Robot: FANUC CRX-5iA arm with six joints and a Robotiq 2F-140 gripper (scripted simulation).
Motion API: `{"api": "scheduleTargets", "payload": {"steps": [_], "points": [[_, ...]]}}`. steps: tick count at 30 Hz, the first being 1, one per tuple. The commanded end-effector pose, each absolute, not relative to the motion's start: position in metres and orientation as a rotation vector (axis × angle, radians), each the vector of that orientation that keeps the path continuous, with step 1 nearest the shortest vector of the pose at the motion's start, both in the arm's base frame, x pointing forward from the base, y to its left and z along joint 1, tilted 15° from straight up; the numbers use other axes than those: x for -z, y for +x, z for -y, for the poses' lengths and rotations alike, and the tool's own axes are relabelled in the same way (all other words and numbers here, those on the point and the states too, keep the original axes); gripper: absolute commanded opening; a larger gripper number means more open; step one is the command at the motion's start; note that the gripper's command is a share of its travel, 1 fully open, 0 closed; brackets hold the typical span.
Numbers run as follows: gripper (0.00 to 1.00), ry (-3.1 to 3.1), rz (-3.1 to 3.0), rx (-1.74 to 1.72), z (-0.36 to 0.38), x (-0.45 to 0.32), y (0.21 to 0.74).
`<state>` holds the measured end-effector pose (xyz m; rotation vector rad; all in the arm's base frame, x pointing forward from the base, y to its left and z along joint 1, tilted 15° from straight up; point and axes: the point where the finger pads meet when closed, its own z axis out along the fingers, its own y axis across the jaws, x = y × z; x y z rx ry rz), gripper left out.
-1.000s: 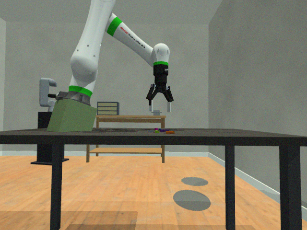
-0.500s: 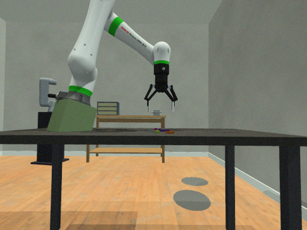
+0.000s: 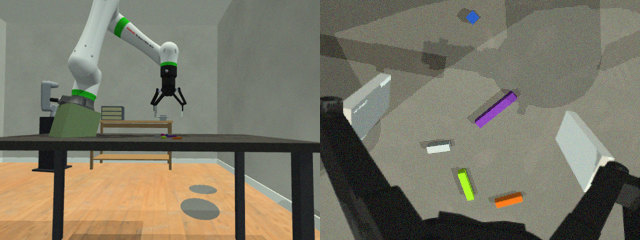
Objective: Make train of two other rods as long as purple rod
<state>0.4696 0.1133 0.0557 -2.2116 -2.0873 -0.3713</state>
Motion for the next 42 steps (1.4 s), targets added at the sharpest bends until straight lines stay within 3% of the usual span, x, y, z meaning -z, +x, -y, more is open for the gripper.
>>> {"api": "scheduleTargets", "payload": {"steps": [1,42], "points": [[1.0,-2.345,1.93,0.354,-0.106,-0.054,0.472],[1.0,-2.925,0.096,0.193,-0.029,-0.03,0.482]]}}
